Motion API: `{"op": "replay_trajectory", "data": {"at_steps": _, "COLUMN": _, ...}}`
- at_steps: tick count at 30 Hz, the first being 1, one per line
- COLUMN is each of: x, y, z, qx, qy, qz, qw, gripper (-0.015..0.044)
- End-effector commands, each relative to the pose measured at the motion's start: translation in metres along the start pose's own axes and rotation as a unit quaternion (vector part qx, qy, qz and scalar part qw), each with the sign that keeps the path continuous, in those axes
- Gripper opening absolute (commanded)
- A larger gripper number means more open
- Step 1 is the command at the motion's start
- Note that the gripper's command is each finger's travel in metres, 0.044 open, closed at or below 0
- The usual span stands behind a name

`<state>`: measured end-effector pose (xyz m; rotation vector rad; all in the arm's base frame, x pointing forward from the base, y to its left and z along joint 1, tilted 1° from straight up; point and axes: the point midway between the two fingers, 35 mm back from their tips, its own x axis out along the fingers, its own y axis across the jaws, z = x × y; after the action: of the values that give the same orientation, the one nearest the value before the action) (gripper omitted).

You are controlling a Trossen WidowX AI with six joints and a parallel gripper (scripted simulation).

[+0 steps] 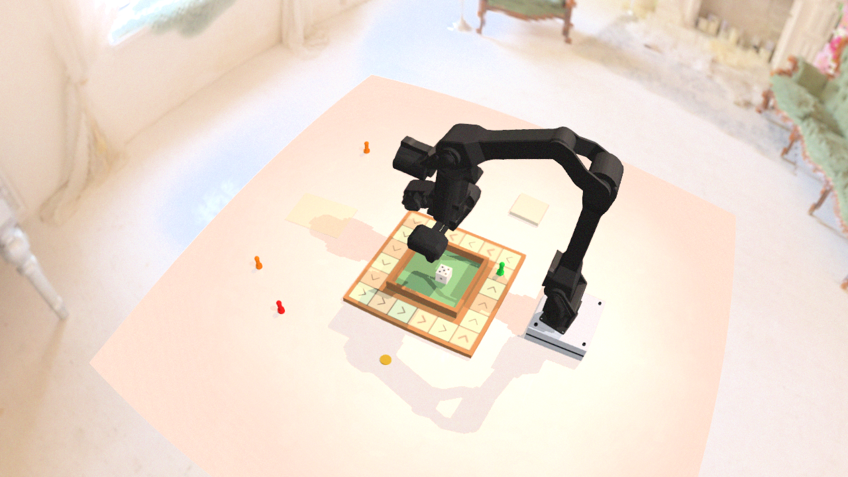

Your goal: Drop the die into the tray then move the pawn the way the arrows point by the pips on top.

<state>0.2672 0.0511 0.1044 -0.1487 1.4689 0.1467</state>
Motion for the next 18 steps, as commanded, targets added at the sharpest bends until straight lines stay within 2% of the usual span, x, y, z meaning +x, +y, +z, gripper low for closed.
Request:
{"op": "replay_trajectory", "data": {"at_steps": 1, "x": -0.003, "y": -0.006, "z": -0.005, "qx": -0.021, "qy": -0.006, "qz": -0.001, "qw": 1.000, "gripper": 0.0387}}
{"op": "replay_trajectory", "data": {"at_steps": 8, "x": 0.011, "y": -0.052, "z": -0.068, "qx": -0.241, "qy": 0.026, "qz": 0.000, "qw": 0.970, "gripper": 0.0204}}
{"op": "replay_trajectory", "data": {"at_steps": 13, "x": 0.023, "y": -0.068, "z": -0.111, "qx": -0.374, "qy": 0.042, "qz": 0.014, "qw": 0.926, "gripper": 0.0200}}
{"op": "replay_trajectory", "data": {"at_steps": 18, "x": 0.023, "y": -0.068, "z": -0.113, "qx": -0.379, "qy": 0.042, "qz": 0.015, "qw": 0.924, "gripper": 0.0200}}
